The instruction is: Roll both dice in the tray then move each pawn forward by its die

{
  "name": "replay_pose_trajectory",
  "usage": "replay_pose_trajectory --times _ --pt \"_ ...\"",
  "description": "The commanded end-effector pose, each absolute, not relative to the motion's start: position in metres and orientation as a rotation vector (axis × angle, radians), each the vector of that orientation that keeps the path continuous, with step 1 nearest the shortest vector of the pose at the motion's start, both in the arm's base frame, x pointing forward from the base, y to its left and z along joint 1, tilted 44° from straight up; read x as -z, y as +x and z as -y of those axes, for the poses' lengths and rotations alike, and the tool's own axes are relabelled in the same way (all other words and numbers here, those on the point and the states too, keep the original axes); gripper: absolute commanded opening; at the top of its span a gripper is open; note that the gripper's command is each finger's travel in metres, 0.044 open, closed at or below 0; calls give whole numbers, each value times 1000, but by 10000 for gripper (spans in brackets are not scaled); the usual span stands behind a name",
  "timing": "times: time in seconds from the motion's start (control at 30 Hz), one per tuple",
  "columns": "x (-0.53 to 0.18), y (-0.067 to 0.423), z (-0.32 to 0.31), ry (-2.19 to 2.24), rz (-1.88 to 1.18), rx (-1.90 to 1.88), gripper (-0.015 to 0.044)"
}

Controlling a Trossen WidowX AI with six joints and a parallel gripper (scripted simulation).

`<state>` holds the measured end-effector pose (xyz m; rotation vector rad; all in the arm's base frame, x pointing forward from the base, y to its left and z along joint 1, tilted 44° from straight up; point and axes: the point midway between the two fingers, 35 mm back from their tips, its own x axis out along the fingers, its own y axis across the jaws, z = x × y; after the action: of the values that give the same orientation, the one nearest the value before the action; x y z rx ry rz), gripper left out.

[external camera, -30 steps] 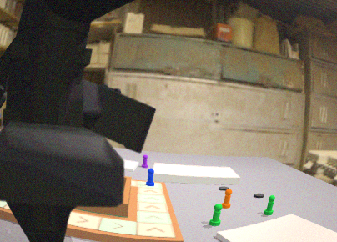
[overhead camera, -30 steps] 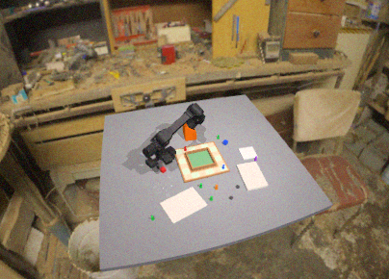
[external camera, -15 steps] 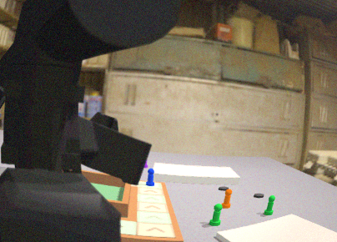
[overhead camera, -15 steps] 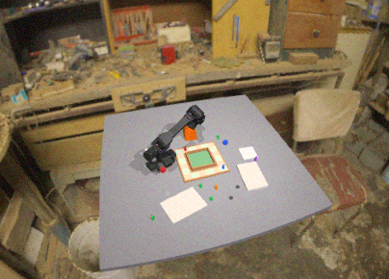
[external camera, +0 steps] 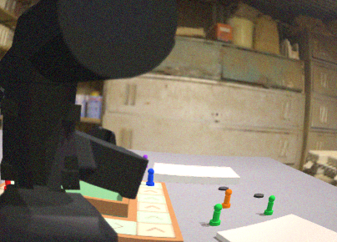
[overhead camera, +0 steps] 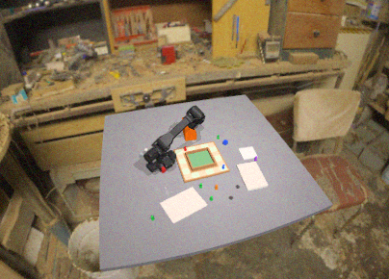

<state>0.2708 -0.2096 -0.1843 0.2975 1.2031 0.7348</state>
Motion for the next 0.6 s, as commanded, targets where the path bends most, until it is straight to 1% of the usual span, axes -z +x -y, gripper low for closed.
replay_pose_trajectory --times 0.0,0.1,0.2,0.57 --pt "184 271 209 304 -1200 -731 91" --pt "184 271 209 304 -1200 -731 71" --pt "182 271 212 304 -1200 -730 0" --pt "140 269 255 302 -1202 -728 0"
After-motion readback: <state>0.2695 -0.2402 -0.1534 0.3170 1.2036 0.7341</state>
